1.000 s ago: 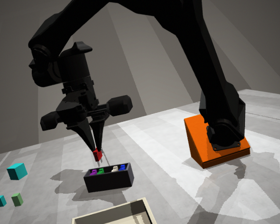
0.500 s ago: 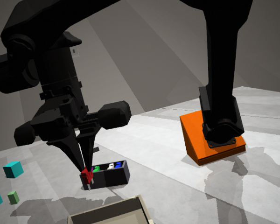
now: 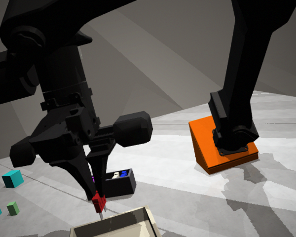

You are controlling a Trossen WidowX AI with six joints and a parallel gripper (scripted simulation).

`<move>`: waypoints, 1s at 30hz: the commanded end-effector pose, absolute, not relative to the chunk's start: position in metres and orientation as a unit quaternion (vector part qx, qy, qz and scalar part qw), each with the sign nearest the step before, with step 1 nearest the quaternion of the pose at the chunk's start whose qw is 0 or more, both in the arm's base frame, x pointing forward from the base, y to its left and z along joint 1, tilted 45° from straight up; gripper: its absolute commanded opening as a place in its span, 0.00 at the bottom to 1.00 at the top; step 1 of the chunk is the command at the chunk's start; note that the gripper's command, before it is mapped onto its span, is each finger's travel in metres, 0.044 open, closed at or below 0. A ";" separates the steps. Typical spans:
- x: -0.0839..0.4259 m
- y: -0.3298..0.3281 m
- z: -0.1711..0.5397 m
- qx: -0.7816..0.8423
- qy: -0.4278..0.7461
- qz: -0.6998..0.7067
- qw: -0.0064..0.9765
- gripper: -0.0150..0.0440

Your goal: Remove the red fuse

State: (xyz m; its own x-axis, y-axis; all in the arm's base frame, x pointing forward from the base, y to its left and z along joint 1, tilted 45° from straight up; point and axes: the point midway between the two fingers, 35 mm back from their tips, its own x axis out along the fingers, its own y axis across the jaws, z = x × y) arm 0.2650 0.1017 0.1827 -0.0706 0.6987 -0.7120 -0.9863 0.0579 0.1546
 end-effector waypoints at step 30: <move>0.262 0.127 0.160 -0.216 0.331 0.652 0.647 0.57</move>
